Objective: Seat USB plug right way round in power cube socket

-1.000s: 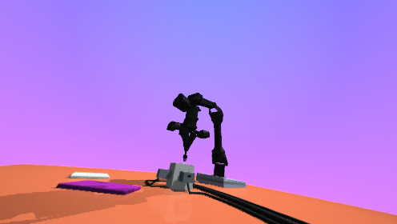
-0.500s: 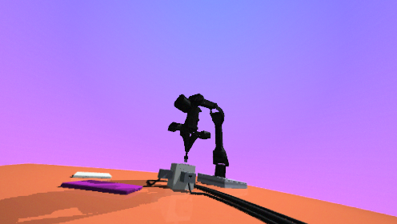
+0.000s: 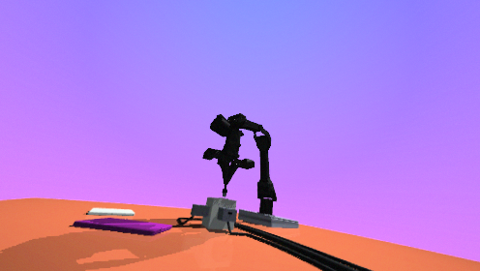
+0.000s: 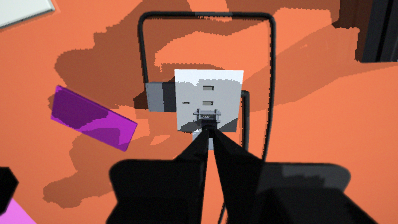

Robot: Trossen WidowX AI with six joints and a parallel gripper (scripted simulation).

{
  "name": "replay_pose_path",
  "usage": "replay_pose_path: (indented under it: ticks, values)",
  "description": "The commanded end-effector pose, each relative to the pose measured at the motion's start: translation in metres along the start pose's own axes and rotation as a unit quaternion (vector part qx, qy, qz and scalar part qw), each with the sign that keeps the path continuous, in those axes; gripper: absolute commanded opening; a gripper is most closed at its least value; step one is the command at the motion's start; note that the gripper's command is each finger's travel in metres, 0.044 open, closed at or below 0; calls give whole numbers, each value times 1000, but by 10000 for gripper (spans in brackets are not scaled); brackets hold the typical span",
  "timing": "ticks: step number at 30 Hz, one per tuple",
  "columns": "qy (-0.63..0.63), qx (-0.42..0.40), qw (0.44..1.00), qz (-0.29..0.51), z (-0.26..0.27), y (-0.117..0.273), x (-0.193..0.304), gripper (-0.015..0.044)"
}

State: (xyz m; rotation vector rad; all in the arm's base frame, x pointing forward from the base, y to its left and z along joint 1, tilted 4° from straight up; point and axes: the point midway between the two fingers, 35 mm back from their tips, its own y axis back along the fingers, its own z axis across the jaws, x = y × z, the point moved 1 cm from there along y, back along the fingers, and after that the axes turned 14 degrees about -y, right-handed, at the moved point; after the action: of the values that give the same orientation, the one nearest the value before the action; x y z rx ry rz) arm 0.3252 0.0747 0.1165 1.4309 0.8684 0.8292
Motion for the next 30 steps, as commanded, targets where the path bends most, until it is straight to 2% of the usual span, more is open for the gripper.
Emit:
replay_pose_path:
  ticks: [1, 30]
  values:
    - [-2, -2, 1000, -2, 1, -1, -1, 0]
    - [-2, -2, 1000, -2, 1, -4, 0, 0]
